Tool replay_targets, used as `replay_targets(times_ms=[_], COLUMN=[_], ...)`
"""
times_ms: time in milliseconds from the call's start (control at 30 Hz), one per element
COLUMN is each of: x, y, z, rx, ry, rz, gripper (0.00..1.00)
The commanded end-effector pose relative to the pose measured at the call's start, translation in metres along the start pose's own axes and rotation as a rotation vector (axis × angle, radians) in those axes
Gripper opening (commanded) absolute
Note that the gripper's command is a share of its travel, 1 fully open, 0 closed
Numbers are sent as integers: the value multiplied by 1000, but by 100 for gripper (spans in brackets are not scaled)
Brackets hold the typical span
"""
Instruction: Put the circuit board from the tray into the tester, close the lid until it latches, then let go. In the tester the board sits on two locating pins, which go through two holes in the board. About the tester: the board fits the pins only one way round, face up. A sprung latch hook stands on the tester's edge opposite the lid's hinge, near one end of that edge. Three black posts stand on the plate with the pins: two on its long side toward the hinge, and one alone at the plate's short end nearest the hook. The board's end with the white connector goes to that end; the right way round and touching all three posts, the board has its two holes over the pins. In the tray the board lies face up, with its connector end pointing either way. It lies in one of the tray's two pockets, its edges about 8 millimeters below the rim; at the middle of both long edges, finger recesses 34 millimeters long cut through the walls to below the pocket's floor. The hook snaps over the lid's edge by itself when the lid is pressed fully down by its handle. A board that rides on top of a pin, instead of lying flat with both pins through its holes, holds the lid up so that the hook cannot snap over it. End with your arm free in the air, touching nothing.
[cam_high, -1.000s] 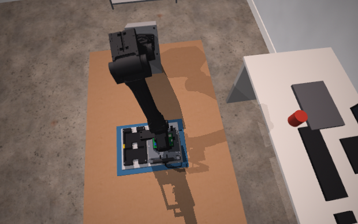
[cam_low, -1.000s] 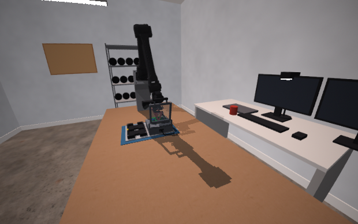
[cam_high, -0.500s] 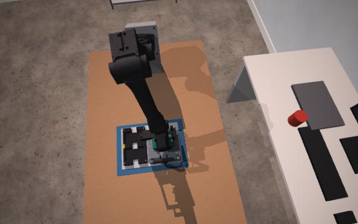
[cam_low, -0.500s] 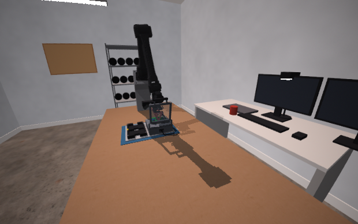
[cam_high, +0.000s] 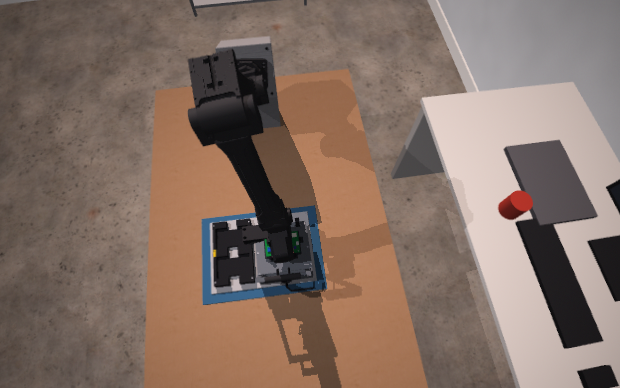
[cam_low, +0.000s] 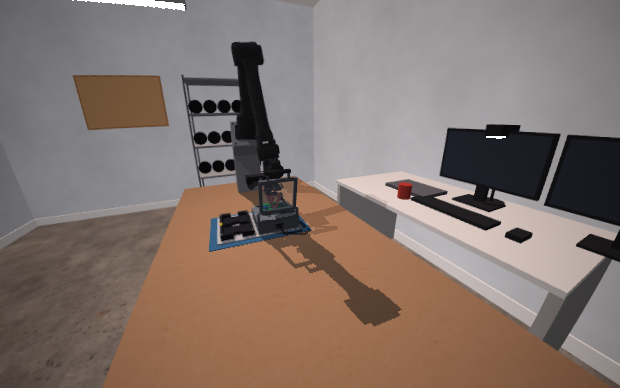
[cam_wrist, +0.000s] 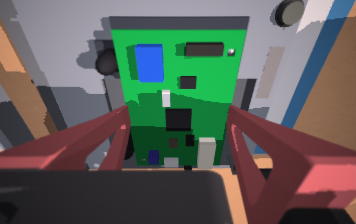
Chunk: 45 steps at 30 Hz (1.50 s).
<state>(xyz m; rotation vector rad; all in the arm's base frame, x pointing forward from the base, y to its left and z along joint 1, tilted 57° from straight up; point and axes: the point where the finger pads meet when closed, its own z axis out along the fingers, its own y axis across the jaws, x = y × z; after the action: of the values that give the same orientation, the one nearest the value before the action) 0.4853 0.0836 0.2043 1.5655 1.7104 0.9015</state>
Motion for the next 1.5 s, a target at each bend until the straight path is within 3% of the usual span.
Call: replay_targets(times_ms=[0,933,1467], x=[6,6,7], y=[14,14,16], z=[2,2,-18], rx=[-28,-28,-34], ry=[12,12,15], rz=[-4,-3,-2], gripper=[72,72,72])
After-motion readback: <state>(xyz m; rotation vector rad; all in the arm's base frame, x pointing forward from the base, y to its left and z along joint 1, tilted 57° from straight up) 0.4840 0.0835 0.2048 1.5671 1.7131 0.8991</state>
